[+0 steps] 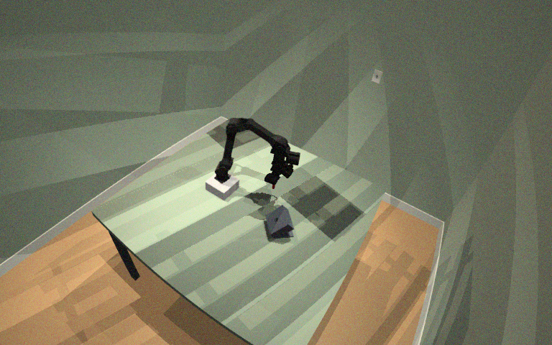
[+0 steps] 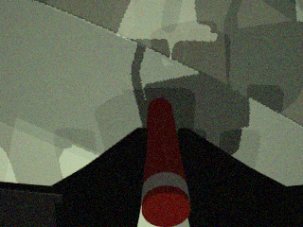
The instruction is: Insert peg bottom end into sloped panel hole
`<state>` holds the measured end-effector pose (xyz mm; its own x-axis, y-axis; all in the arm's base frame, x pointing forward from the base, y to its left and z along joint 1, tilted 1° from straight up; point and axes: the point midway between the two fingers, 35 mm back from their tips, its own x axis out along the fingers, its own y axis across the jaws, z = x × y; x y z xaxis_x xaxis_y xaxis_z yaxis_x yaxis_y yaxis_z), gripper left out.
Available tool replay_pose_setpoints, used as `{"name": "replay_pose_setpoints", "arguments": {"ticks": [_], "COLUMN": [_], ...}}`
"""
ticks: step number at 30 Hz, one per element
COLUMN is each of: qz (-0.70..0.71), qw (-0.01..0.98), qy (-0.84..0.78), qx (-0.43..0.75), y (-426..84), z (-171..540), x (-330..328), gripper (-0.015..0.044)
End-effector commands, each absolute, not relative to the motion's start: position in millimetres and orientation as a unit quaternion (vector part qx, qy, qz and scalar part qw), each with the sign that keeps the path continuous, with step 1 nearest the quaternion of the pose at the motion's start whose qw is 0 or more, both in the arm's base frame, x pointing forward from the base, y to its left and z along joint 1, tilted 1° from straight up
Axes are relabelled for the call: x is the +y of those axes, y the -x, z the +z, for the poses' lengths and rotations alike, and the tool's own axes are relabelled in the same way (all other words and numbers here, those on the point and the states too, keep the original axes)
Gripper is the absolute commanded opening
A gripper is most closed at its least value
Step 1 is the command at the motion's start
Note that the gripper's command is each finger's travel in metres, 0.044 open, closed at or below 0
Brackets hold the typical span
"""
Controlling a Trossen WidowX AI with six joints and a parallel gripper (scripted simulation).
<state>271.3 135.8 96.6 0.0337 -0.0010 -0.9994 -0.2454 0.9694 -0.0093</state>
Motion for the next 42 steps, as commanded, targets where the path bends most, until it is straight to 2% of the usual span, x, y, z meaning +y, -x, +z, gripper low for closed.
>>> {"name": "replay_pose_setpoints", "arguments": {"ticks": [1, 42], "qz": [0.082, 0.028], "qw": [0.714, 0.712], "qy": [0.075, -0.076], "qx": [0.691, 0.698], "y": [-273.8, -299.3], "z": [99.6, 102.6], "x": [133.7, 97.8], "gripper": [0.0000, 0.0000]}}
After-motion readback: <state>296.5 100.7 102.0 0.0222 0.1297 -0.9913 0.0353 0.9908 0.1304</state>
